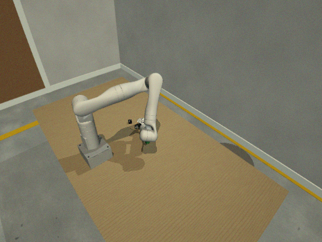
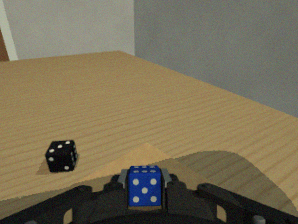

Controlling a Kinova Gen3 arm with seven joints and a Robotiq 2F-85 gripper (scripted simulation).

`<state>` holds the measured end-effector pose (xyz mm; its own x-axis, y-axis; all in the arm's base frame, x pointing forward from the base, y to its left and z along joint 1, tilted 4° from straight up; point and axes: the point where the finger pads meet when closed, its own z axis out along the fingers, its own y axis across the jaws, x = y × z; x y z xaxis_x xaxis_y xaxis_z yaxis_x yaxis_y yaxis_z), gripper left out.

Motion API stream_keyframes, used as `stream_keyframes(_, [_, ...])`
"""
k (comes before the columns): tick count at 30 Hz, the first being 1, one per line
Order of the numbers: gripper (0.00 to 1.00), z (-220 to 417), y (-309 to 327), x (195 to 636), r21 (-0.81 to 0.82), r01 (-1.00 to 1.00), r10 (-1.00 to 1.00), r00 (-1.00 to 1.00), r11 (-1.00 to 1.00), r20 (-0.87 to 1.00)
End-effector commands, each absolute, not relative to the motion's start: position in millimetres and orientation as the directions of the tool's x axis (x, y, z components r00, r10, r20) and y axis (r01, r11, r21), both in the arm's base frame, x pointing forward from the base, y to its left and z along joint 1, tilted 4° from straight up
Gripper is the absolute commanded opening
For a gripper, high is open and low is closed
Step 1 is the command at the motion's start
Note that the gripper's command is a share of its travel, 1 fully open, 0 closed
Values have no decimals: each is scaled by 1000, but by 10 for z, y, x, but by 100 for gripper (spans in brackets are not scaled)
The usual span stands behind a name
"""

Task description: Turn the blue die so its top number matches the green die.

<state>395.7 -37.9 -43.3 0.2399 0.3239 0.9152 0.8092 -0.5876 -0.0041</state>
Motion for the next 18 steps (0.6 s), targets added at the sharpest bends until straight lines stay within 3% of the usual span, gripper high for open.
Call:
stream_keyframes(1, [21,-448,-379,3957,-4,809,323,240,-588,915])
stream_keyframes(18, [21,-480,-377,3958,-4,809,323,240,-588,915])
